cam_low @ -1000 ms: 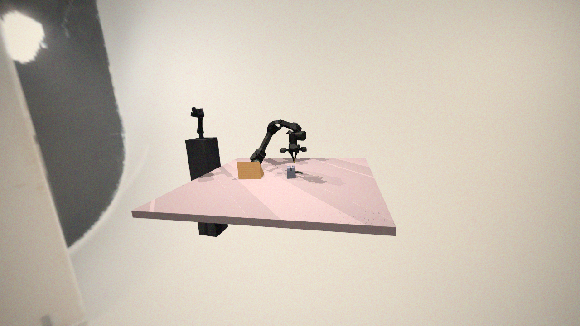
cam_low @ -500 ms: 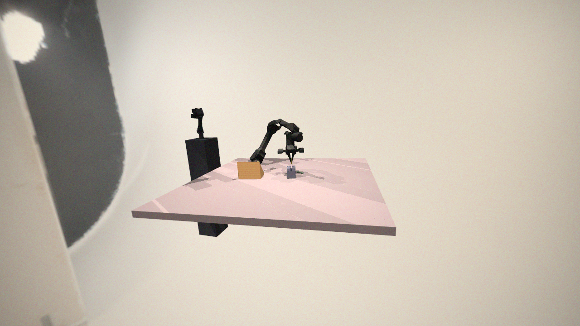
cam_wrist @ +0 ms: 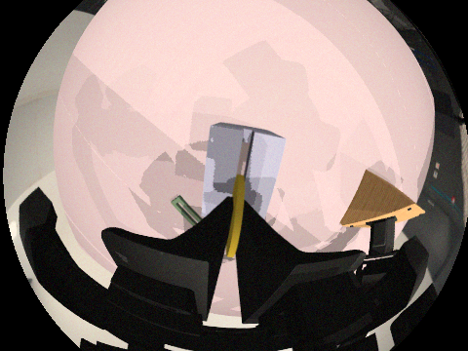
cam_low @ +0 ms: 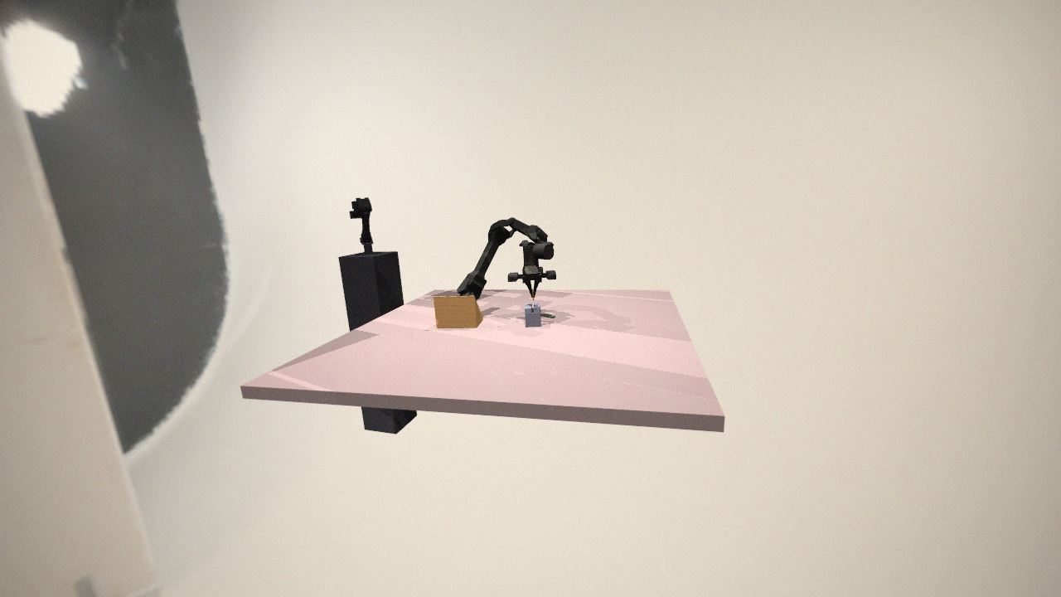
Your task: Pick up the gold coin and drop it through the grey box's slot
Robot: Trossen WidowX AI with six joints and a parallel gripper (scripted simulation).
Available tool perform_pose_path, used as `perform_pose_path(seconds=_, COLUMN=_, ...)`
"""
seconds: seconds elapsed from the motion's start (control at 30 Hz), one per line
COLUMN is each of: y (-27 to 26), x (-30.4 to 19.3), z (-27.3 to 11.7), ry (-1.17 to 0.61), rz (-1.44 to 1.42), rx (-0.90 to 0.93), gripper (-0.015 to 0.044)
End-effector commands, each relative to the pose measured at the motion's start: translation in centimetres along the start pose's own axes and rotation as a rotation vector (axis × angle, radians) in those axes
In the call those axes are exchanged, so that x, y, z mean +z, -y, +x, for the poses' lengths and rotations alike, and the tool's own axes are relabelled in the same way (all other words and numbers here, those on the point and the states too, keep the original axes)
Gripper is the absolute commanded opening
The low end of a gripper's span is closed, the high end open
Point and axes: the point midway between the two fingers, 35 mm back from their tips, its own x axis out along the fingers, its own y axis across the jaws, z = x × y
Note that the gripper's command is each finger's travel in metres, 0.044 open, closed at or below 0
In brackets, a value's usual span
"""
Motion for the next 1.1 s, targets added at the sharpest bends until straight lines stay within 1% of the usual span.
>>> perform_pose_path(seconds=0.0, y=0.33, x=0.2, z=0.22, ry=0.0, rz=0.005, rx=-0.002, gripper=0.0)
perform_pose_path(seconds=1.07, y=0.37, x=0.14, z=0.17, ry=-0.005, rz=0.001, rx=0.001, gripper=0.0)
